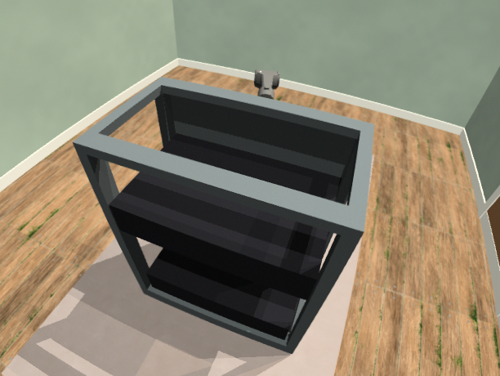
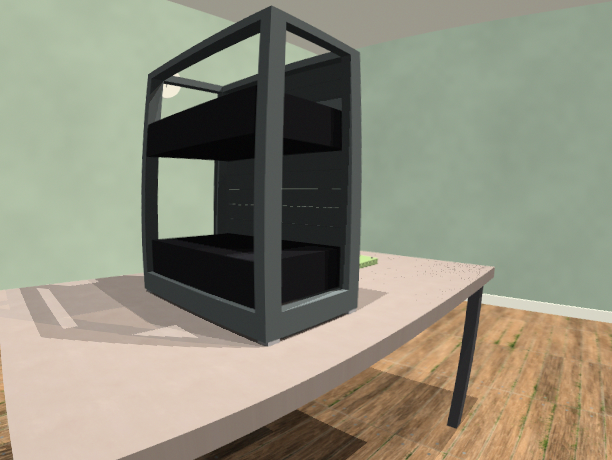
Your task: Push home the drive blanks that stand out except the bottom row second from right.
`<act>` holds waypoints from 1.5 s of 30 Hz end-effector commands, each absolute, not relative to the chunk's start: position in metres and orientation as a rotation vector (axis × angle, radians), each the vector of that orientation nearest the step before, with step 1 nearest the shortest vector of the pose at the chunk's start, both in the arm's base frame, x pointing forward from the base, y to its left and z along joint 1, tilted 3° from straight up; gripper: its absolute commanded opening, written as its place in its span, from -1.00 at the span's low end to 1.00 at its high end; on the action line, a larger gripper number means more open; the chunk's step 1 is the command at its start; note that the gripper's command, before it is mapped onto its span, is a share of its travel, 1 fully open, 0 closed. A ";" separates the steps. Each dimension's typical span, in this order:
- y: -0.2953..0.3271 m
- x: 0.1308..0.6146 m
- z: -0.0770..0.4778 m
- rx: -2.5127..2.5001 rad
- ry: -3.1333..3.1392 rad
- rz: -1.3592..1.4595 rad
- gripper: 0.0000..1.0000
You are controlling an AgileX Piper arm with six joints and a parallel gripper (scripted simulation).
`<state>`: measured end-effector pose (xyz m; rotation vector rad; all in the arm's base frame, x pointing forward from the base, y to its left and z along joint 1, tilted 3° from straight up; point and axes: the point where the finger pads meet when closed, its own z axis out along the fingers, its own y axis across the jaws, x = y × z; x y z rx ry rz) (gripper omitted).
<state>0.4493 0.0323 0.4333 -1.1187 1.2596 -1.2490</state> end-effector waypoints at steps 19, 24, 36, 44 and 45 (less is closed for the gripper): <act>0.033 0.455 0.431 -1.124 1.259 -1.246 -1.00; 0.033 0.457 0.432 -1.124 1.260 -1.246 -1.00; 0.033 0.457 0.432 -1.124 1.260 -1.246 -1.00; 0.033 0.460 0.431 -1.124 1.259 -1.246 -1.00; 0.033 0.460 0.431 -1.124 1.259 -1.246 -1.00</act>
